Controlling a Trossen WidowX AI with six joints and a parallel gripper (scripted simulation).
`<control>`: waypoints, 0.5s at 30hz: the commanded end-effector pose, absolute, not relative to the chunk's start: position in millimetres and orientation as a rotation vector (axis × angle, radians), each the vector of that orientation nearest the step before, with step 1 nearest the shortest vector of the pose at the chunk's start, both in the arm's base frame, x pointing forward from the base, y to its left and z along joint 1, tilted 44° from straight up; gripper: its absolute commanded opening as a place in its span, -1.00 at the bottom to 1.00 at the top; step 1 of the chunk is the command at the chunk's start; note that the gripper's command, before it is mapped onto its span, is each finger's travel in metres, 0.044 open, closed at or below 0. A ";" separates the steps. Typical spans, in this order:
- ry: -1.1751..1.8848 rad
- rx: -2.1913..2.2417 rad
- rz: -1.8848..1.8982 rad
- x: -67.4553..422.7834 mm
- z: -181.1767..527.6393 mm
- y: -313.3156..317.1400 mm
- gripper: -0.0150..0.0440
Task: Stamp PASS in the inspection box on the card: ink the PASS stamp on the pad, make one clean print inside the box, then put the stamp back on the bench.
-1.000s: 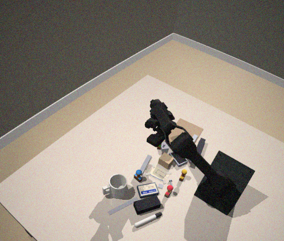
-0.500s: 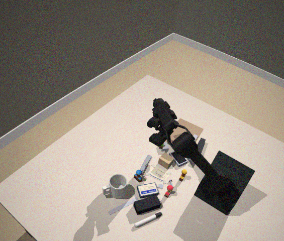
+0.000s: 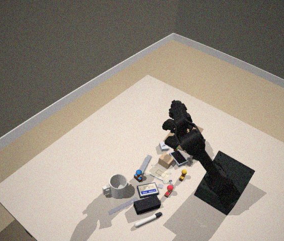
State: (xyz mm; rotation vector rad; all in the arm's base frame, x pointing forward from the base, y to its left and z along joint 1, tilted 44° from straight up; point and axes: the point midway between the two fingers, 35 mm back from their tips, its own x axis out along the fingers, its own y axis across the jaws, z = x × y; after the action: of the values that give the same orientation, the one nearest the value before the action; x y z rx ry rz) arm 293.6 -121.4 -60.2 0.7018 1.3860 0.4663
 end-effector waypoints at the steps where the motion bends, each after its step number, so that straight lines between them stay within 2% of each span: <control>1: 1.385 0.693 0.468 271.7 -64.0 -121.4 -0.49; 15: 1.385 0.695 0.468 265.6 -69.3 -117.7 -0.49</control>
State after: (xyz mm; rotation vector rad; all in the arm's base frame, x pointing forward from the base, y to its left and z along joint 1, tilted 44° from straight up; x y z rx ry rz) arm 266.6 -119.5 -67.8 0.6981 1.3835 0.4680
